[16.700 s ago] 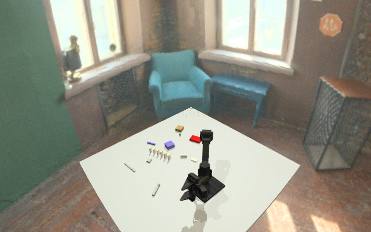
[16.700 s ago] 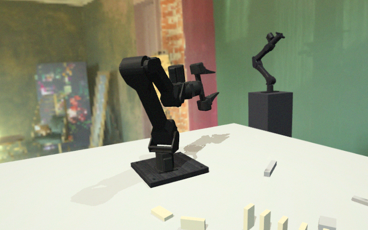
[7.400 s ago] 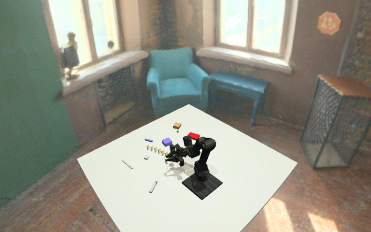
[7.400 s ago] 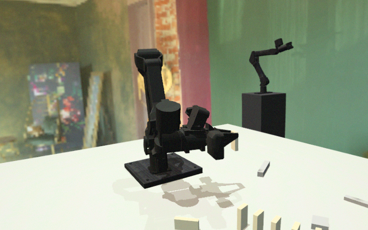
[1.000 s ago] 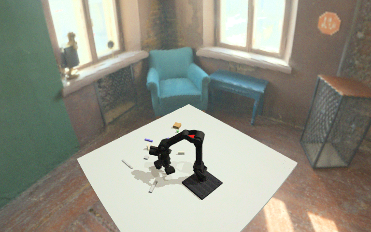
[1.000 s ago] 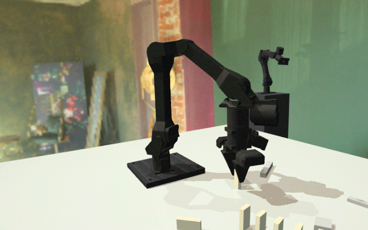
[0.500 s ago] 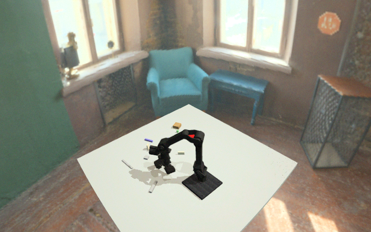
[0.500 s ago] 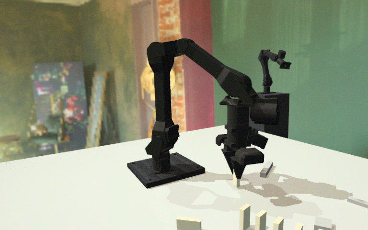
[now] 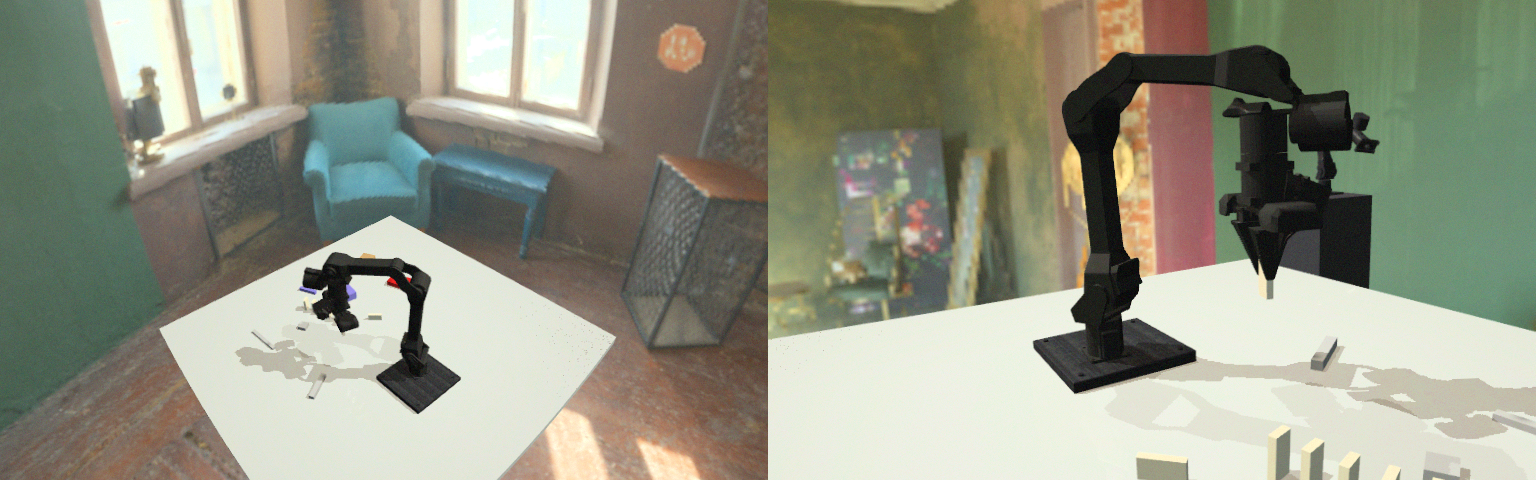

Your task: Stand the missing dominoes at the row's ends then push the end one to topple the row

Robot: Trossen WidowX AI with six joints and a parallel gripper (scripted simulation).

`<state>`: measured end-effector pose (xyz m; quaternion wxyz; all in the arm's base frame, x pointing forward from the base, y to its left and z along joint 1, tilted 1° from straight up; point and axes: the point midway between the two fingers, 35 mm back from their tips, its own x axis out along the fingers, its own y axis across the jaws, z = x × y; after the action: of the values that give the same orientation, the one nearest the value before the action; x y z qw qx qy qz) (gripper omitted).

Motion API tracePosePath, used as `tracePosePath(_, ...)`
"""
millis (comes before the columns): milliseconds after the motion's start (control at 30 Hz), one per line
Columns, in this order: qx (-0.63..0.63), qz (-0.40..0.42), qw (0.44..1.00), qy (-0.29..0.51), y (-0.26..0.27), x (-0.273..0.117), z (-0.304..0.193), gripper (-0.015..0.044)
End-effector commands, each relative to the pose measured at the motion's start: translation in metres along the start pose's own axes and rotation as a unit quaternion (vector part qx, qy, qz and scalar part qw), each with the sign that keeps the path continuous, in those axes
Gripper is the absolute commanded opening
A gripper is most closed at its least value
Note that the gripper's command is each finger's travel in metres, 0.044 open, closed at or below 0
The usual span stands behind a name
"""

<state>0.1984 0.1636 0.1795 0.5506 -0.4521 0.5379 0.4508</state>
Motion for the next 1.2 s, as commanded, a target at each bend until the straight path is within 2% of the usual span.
tracePosePath(0, 0.104, -0.001, 0.995, 0.002, -0.031, -0.004, -0.008, 0.0107)
tracePosePath(133, 0.290, -0.005, 0.957, 0.002, -0.087, -0.006, -0.034, 0.0107)
tracePosePath(300, 0.477, -0.010, 0.879, 0.002, -0.143, -0.005, -0.078, 0.0107)
tracePosePath(600, 0.483, -0.010, 0.875, 0.002, -0.146, -0.002, -0.080, 0.0107)
tracePosePath(1167, 0.483, -0.010, 0.875, 0.002, -0.153, 0.069, -0.078, 0.0107)
